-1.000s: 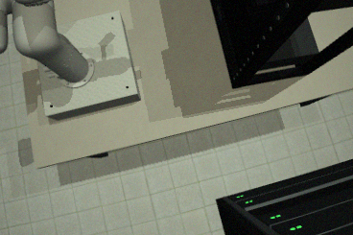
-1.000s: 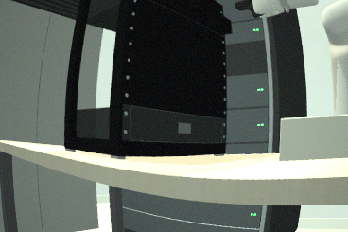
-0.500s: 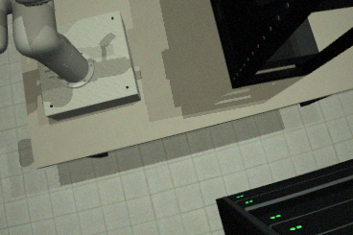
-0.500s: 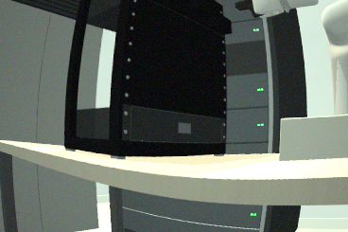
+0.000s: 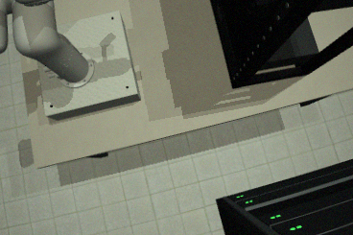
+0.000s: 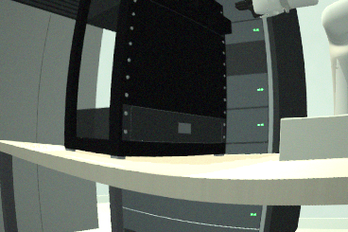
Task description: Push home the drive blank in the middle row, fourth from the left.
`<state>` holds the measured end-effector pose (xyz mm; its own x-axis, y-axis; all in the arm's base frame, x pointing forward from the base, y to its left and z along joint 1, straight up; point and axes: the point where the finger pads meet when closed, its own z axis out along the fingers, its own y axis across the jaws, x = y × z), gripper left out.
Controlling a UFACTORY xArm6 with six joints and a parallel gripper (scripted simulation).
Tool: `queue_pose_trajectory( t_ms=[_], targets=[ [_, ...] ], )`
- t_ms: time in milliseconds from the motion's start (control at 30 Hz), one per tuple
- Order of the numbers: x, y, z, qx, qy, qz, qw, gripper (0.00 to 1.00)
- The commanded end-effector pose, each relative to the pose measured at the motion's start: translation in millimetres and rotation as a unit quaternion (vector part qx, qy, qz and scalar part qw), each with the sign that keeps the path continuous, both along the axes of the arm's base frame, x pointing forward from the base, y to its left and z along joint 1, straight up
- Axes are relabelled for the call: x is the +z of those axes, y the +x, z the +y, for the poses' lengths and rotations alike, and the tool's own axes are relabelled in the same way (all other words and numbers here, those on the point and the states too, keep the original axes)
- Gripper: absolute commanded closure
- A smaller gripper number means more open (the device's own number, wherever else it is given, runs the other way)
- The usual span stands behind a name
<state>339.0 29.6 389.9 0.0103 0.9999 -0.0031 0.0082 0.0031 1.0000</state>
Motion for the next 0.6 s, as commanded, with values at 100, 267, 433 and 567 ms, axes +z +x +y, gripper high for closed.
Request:
queue_pose_trajectory(
  t_ms=[100,267,433,567],
  targets=[
    [2,4,-8,0.0,0.0,-0.001,1.0,1.0],
    [3,8,-16,0.0,0.0,-0.001,1.0,1.0],
    [4,16,-31,0.0,0.0,-0.001,1.0,1.0],
    [5,23,-46,0.0,0.0,-0.001,1.0,1.0]
  ],
)
